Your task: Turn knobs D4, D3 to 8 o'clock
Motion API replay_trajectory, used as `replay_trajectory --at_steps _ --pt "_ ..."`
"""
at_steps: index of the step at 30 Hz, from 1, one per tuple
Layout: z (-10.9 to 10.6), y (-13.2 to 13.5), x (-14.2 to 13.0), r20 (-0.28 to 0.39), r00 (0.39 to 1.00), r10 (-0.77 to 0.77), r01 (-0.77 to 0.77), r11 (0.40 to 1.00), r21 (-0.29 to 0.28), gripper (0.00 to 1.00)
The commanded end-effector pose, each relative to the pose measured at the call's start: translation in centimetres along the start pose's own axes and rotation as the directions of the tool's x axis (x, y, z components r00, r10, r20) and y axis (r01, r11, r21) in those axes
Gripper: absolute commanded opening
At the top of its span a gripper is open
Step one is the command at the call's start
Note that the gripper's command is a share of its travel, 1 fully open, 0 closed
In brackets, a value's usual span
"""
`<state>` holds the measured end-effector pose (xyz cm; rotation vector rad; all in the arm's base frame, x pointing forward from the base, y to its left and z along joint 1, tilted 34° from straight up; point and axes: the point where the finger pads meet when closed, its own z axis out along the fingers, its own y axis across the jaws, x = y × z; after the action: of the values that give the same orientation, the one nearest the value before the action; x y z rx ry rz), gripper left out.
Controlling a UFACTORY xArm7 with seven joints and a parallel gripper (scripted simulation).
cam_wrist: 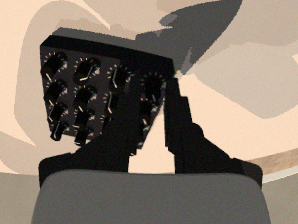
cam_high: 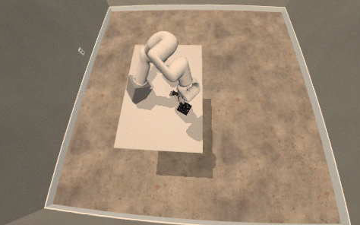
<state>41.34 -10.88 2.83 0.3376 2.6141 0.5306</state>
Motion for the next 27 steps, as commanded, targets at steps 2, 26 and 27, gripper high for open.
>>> replay_trajectory --at_steps 2,26,27 --pt "-1.1 -0.1 -0.1 0.002 1.0 0.0 0.0 1.0 0.002 0.19" --pt "-3.1 -0.1 -0.1 0.002 1.0 0.0 0.0 1.0 0.002 0.19" --pt "-3.2 -0.1 -0.1 0.002 1.0 0.0 0.0 1.0 0.002 1.0"
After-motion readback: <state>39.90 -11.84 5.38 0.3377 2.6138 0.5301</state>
